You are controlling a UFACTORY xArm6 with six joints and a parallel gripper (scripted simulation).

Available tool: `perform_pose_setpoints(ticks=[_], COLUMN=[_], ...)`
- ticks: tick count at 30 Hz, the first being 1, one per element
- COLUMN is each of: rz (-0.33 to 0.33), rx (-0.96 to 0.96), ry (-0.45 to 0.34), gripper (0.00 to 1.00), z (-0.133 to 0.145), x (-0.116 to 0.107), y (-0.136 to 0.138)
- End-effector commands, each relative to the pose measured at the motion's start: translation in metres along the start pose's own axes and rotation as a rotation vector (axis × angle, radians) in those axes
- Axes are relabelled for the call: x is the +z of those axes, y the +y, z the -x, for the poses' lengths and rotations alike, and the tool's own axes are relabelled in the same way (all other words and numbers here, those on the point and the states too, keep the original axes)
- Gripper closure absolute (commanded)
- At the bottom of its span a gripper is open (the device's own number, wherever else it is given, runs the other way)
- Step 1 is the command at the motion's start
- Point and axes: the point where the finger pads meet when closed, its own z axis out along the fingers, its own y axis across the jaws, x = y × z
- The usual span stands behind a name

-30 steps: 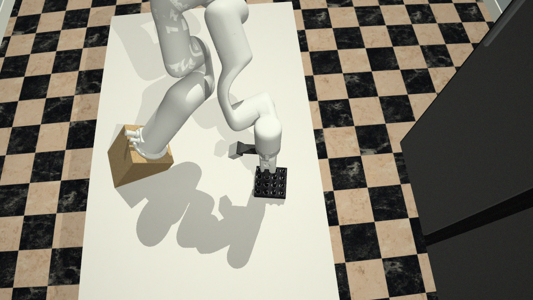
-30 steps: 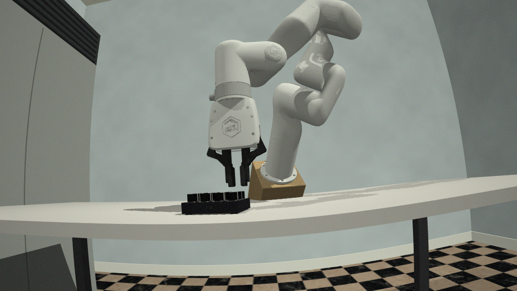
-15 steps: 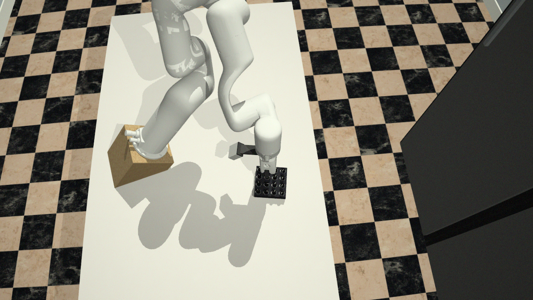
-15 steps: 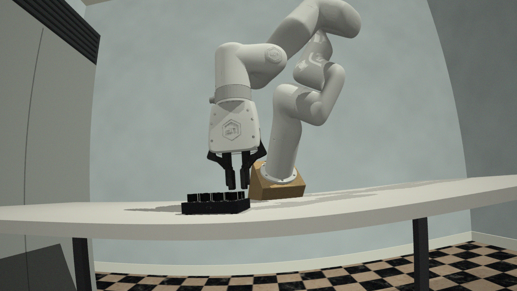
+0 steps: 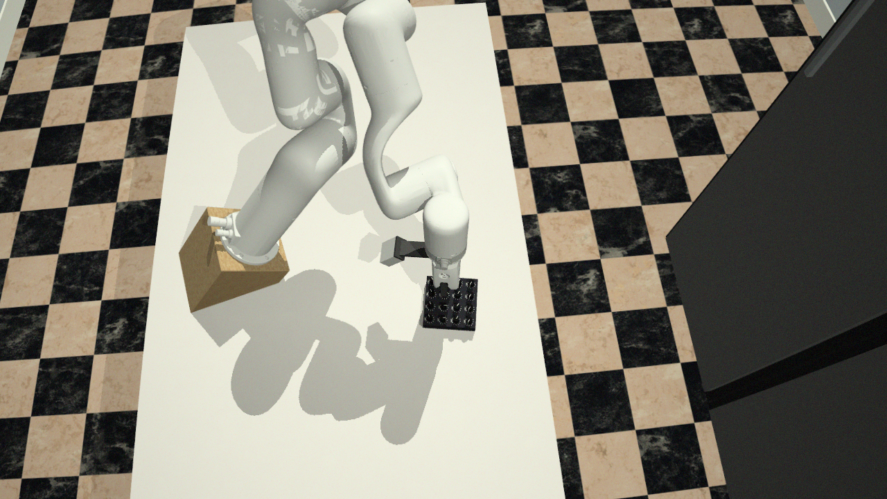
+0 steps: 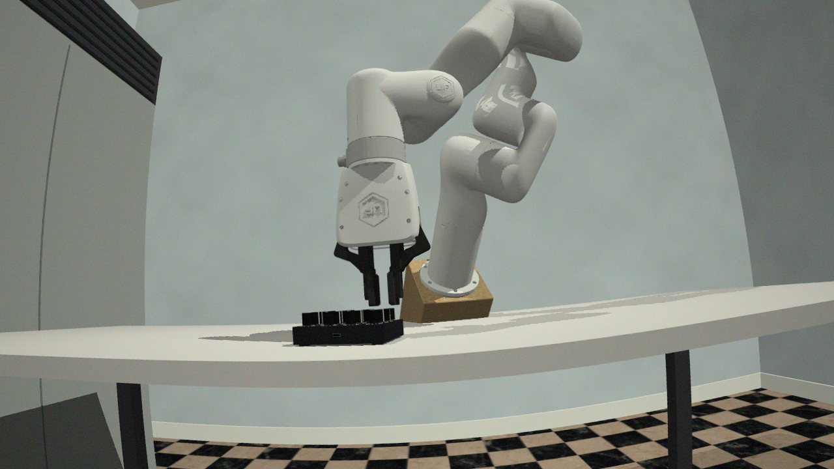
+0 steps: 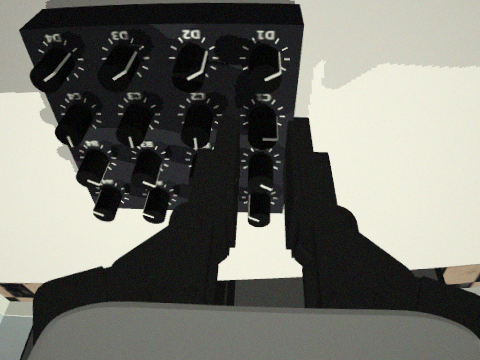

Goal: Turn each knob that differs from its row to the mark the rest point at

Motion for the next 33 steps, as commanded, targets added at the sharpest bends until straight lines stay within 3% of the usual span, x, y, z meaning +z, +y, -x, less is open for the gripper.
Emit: perform_pose_setpoints(ticks=[1, 33], rz=[-0.001, -0.001], rx=[-0.001, -0.001], ry=[-0.002, -0.002], gripper=[0.81, 0.81], z=[0.0011, 0.0011], x=[-0.0006, 0.0038], y=[-0.0002, -0.0002])
